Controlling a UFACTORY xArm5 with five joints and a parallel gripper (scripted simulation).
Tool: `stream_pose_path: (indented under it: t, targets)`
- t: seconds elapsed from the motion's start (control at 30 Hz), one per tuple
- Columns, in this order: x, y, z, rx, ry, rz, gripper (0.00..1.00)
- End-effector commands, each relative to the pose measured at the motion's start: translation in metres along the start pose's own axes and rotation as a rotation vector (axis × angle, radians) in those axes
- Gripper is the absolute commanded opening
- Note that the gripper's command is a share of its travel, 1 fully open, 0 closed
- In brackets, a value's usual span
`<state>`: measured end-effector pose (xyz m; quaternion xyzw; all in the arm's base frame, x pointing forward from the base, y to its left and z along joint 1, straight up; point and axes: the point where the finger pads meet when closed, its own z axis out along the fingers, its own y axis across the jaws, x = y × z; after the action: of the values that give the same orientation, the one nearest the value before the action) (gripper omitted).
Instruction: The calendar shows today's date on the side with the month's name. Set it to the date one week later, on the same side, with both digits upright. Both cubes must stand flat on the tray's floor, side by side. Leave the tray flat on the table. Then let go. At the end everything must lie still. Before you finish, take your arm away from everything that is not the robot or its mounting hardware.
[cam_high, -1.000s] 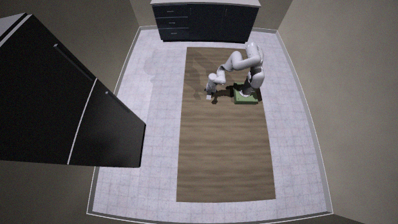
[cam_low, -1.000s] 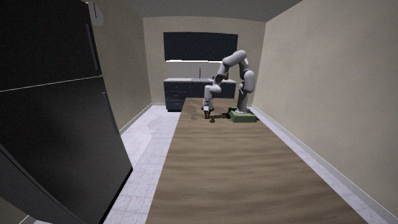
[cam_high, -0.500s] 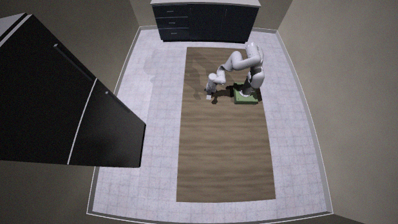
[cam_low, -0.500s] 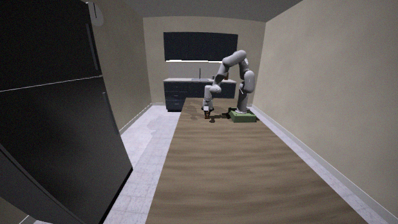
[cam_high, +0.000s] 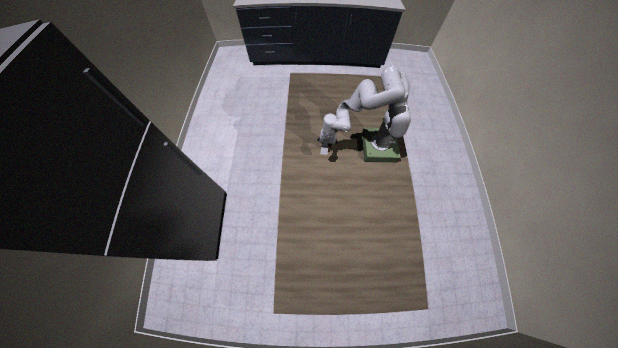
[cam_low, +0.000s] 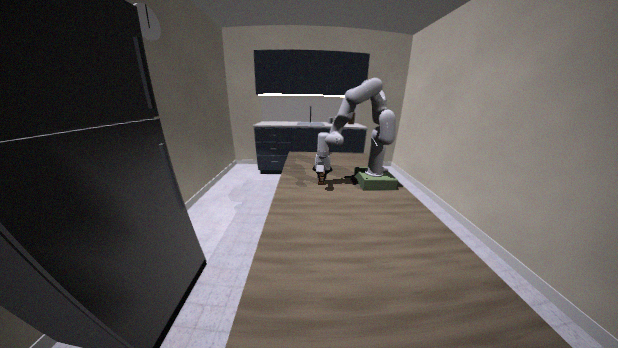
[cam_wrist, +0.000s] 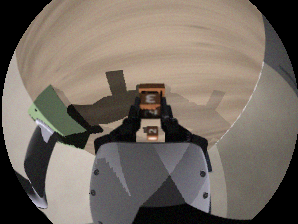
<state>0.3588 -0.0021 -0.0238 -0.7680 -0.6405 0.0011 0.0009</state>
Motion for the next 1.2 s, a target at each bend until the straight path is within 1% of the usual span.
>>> stream_pose_path:
  t: [0.0, 0.6, 1.17]
  targets:
    - [0.0002, 0.0012, -0.0008, -0.003, 0.001, 0.0, 0.27]
    - [0.0002, 0.0012, -0.0004, -0.003, 0.001, 0.0, 0.27]
    - [0.0002, 0.0011, 0.0053, -0.003, 0.001, 0.001, 0.27]
